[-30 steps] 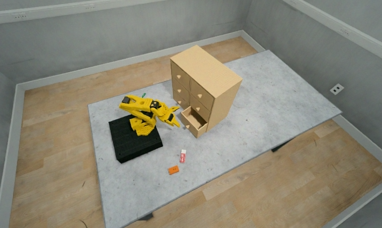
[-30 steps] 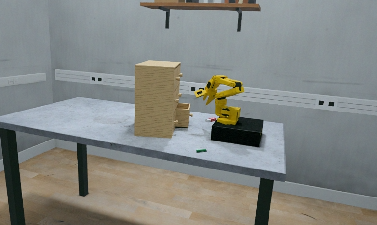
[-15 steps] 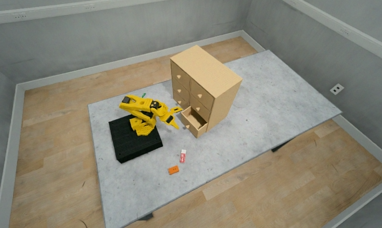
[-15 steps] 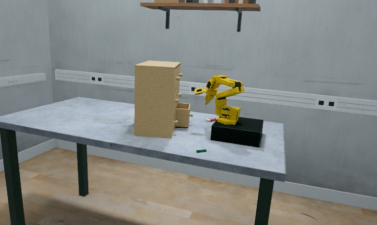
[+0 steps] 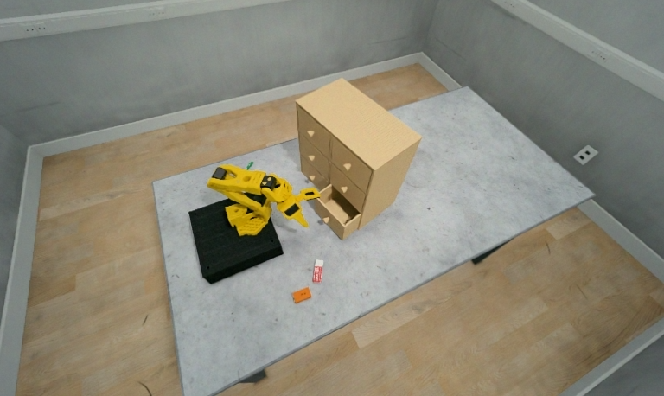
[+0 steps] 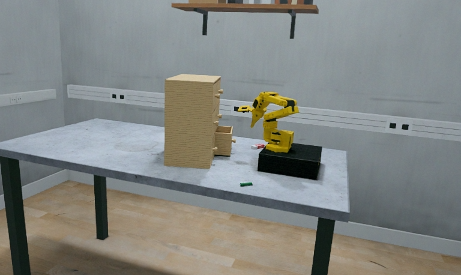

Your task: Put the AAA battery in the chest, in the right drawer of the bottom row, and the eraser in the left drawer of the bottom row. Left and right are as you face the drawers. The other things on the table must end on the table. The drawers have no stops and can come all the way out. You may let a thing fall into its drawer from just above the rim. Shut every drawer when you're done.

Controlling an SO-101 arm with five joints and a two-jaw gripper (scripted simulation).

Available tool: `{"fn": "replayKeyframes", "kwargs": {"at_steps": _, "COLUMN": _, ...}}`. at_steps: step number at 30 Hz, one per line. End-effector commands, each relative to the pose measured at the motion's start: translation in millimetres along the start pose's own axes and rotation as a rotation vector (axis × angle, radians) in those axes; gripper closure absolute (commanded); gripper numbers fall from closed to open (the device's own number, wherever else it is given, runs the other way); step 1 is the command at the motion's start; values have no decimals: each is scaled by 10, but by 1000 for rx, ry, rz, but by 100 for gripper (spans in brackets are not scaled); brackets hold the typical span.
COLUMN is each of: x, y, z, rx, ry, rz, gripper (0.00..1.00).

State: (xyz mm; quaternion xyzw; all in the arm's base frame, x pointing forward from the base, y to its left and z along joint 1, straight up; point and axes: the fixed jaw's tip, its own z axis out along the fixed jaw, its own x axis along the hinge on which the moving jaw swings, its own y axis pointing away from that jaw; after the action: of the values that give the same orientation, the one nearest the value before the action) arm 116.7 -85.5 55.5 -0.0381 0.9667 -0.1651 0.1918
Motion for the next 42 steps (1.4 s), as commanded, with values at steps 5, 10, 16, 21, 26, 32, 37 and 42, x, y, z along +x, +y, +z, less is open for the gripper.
{"fn": "replayKeyframes", "kwargs": {"at_steps": 5, "x": -19, "y": -28, "z": -19, "rx": 11, "ry": -5, "rz": 204, "gripper": 79}}
{"fn": "replayKeyframes", "kwargs": {"at_steps": 10, "x": -22, "y": -32, "z": -19, "rx": 11, "ry": -5, "rz": 280, "gripper": 79}}
{"fn": "replayKeyframes", "kwargs": {"at_steps": 16, "x": -29, "y": -42, "z": -19, "rx": 13, "ry": -5, "rz": 431, "gripper": 79}}
{"fn": "replayKeyframes", "kwargs": {"at_steps": 21, "x": -33, "y": -51, "z": -19, "rx": 15, "ry": -4, "rz": 556, "gripper": 79}}
{"fn": "replayKeyframes", "kwargs": {"at_steps": 26, "x": -36, "y": -57, "z": -19, "rx": 16, "ry": -4, "rz": 632, "gripper": 79}}
{"fn": "replayKeyframes", "kwargs": {"at_steps": 32, "x": -38, "y": -65, "z": -19, "rx": 17, "ry": -5, "rz": 730, "gripper": 79}}
{"fn": "replayKeyframes", "kwargs": {"at_steps": 37, "x": -38, "y": -65, "z": -19, "rx": 17, "ry": -5, "rz": 730, "gripper": 79}}
{"fn": "replayKeyframes", "kwargs": {"at_steps": 42, "x": -38, "y": -65, "z": -19, "rx": 17, "ry": -5, "rz": 730, "gripper": 79}}
